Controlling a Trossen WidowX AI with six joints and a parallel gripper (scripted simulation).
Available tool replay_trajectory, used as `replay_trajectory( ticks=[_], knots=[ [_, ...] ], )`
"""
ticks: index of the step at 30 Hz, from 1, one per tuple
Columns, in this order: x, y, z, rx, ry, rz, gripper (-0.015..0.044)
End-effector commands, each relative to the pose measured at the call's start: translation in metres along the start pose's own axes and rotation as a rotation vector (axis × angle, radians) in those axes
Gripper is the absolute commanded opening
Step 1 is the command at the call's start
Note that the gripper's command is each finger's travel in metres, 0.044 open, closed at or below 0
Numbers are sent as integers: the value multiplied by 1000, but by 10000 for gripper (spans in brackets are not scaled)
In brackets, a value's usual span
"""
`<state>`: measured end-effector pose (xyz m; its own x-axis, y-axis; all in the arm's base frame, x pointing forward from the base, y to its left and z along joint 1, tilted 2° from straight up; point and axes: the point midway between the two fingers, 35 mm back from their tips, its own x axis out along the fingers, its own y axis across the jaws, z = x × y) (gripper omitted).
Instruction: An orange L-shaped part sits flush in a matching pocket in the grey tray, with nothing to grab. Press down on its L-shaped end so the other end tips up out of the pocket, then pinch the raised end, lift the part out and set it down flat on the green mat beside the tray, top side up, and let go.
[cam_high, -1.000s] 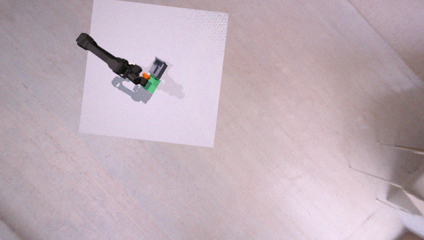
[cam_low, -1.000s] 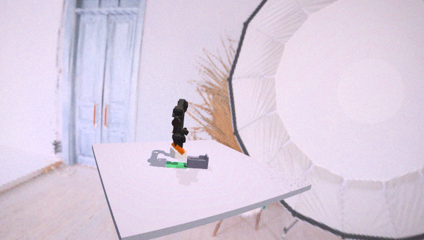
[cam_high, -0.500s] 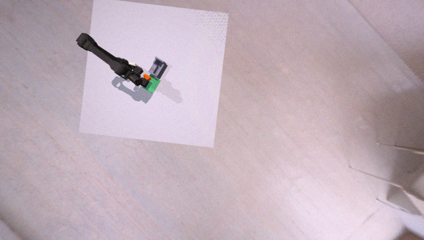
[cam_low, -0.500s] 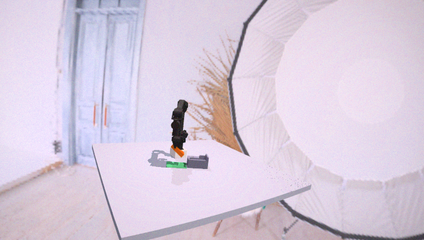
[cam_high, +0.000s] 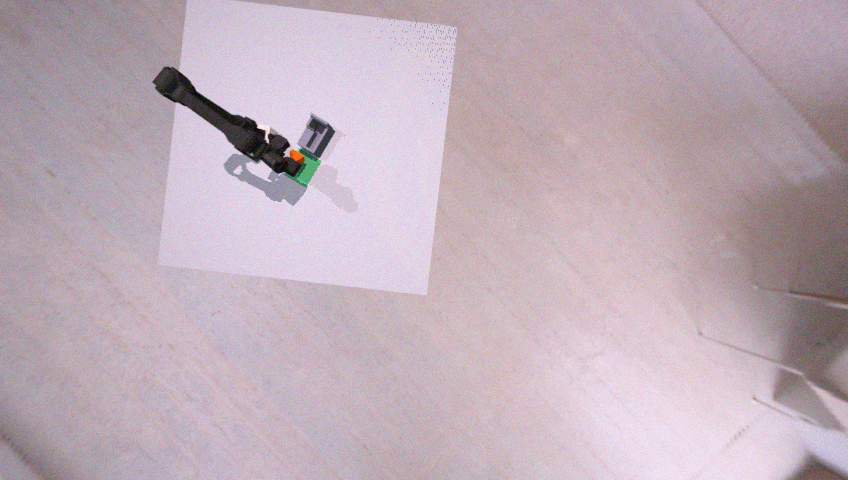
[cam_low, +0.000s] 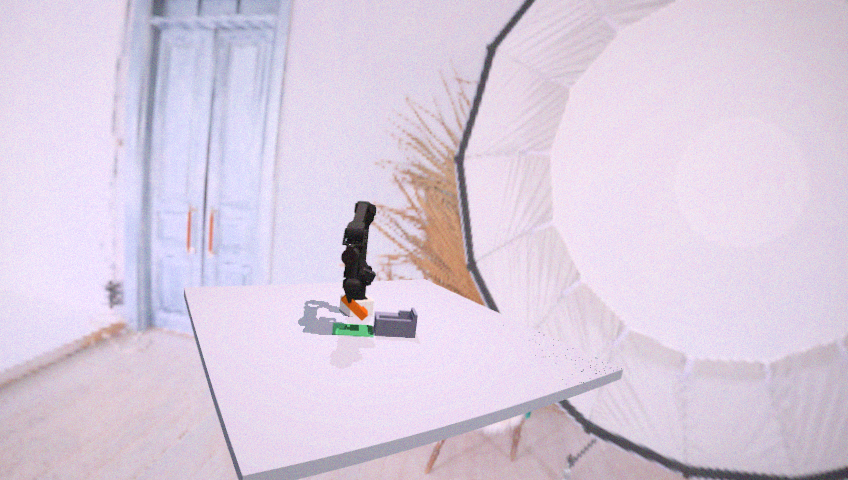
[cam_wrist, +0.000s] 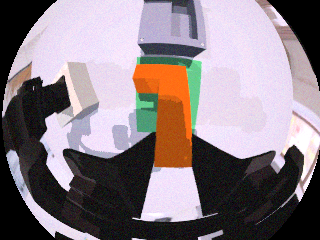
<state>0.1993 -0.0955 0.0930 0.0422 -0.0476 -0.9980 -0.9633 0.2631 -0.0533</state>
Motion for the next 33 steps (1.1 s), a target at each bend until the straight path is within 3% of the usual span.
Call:
replay_trajectory(
  ticks=[1,33],
  knots=[
    [7,1,1,-4,-5,3,0],
    [41,1,1,-4,-5,3,0]
  ],
)
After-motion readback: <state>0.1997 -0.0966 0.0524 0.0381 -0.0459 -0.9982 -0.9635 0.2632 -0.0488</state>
